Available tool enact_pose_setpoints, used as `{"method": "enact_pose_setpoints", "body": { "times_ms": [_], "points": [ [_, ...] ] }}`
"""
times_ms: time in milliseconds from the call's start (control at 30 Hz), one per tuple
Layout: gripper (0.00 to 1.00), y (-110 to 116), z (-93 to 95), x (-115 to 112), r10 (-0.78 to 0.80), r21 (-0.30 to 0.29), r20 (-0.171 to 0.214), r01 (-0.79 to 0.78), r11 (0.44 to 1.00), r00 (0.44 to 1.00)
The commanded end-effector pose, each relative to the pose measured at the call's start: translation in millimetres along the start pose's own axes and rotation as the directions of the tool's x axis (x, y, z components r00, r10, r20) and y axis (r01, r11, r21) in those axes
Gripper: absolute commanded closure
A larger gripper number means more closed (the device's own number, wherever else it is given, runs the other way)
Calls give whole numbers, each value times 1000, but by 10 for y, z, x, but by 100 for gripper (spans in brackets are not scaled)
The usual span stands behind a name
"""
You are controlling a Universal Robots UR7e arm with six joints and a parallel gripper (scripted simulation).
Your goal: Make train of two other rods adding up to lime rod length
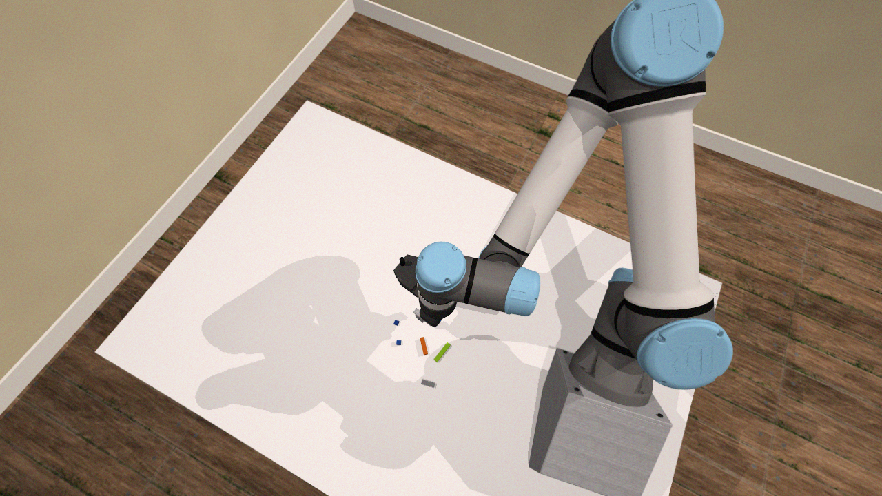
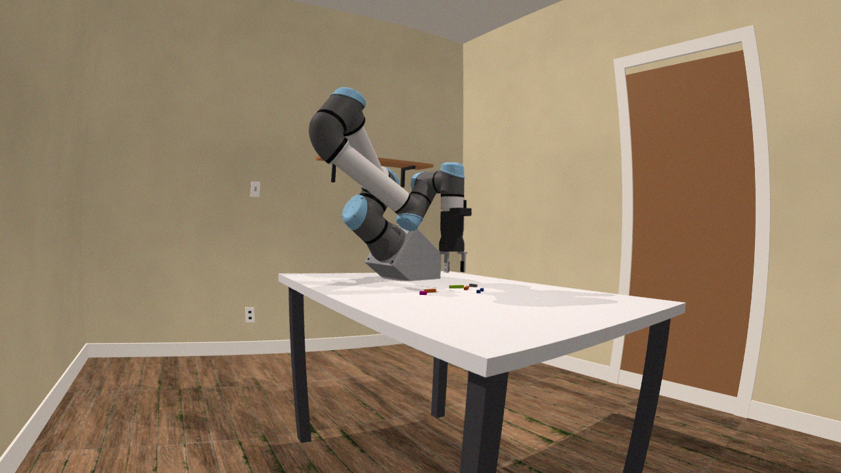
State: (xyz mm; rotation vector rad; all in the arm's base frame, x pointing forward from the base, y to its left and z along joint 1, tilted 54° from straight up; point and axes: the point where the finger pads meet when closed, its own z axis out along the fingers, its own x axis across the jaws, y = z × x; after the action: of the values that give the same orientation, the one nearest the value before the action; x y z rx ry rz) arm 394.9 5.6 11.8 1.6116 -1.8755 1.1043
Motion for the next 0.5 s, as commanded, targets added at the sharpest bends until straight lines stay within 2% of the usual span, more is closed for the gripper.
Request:
{"method": "enact_pose_setpoints", "body": {
  "times_ms": [0,333,400,467],
  "points": [
    [0,-44,-2,48,166,-7,-10,-167,986,986],
    [0,-100,3,135,441,-4,-12,-441,897,897],
    [0,-100,3,135,441,-4,-12,-441,897,897],
    [0,-112,4,159,515,-2,-12,-515,857,857]
  ]
}}
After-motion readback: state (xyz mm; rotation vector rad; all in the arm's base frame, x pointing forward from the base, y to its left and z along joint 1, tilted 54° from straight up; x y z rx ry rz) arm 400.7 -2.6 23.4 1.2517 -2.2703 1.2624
